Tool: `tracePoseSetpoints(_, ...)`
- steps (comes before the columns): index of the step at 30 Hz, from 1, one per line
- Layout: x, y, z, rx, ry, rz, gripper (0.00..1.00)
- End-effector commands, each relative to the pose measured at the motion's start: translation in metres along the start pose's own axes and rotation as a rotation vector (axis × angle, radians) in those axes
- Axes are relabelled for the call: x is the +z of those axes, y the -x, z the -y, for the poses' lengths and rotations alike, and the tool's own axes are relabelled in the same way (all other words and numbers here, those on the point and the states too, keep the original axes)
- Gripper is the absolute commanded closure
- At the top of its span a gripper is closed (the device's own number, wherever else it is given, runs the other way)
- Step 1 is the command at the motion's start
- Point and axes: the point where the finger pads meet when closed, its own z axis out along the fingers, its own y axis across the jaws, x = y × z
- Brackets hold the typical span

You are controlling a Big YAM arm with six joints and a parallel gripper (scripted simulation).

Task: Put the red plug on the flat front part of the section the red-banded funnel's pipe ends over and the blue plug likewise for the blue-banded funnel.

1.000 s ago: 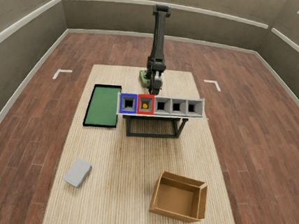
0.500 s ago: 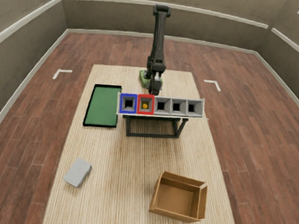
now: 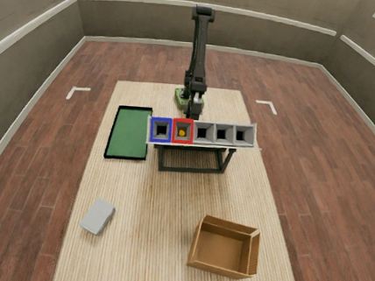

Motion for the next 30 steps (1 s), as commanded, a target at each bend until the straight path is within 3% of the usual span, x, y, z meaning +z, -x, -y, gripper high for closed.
tracePoseSetpoints(1, 0.0027, 0.0083, 0.0019, -0.005, -0.003, 0.021, 1.0)
tracePoseSetpoints(20, 0.0045, 0.0099, 0.0033, -0.006, -0.003, 0.021, 1.0)
tracePoseSetpoints(21, 0.0026, 0.0068, 0.0002, -0.003, -0.001, 0.014, 0.41)
tracePoseSetpoints(30, 0.0026, 0.0068, 0.0002, -0.003, -0.001, 0.014, 0.41)
